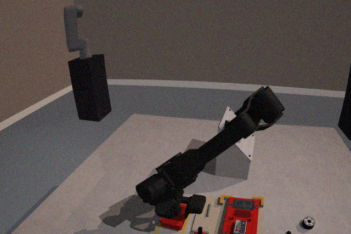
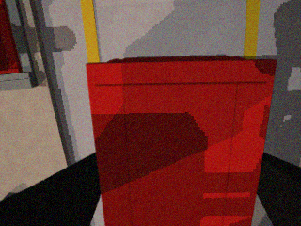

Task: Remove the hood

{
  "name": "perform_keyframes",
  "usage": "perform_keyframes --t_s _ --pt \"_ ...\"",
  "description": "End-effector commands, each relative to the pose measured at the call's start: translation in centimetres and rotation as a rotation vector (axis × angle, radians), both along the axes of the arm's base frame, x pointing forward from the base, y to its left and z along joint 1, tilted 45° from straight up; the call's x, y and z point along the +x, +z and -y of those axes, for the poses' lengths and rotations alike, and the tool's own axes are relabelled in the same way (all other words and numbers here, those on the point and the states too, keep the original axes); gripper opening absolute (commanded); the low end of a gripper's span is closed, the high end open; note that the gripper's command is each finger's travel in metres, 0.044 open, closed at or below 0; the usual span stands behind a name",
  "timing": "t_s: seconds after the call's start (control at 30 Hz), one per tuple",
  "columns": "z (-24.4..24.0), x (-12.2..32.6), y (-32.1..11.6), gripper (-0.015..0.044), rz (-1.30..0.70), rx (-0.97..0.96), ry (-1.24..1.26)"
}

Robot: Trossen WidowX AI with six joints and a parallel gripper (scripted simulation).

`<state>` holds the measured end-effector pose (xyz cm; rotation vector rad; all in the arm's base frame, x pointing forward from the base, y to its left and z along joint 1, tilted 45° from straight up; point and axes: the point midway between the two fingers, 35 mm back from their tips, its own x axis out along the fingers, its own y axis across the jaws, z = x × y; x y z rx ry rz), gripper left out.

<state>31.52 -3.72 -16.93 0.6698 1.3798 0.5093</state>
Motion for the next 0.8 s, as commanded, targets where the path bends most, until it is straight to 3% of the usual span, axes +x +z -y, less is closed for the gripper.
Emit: perform_keyframes --t_s 0.0,0.37,0.77 --pt "-0.17 0.03 -0.13 0.0 0.0 0.005 -0.004" --pt "-0.56 0.08 -0.51 0.0 0.0 0.005 -0.004" --pt "-0.43 0.07 -0.42 0.0315 0.0 0.001 0.0"
